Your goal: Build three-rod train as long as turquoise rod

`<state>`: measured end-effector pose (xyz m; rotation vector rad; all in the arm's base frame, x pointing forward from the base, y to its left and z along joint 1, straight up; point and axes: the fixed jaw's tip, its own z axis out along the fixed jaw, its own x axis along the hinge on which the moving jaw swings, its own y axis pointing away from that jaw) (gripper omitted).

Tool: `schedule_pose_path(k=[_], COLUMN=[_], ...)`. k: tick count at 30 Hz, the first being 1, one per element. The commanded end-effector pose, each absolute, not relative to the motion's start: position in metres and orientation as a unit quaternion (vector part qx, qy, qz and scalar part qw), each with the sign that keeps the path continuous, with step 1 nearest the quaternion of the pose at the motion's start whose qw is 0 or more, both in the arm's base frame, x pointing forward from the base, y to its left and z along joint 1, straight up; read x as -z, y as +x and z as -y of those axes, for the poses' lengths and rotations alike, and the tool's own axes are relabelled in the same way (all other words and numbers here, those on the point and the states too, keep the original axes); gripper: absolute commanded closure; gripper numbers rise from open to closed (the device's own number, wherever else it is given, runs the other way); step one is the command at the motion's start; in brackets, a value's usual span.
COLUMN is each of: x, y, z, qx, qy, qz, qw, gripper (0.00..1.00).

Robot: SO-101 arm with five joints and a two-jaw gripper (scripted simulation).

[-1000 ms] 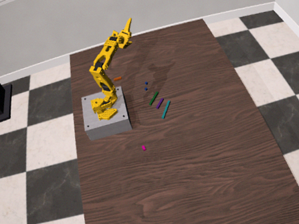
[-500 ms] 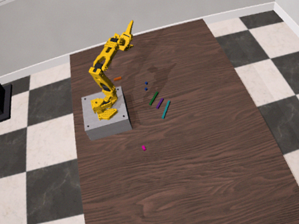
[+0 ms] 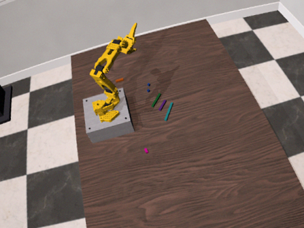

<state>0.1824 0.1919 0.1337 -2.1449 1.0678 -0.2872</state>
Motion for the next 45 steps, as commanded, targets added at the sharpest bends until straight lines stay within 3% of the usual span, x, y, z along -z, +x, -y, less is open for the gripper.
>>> schedule_pose_path(k=[1,45], x=[-0.129,-0.115], y=[0.181,0.176], z=[-0.182,-0.152], qx=[0.112,0.114], qy=[-0.835,-0.846], qz=[-0.418,-0.437], qw=[0.340,0.284], gripper=[0.00,0.00])
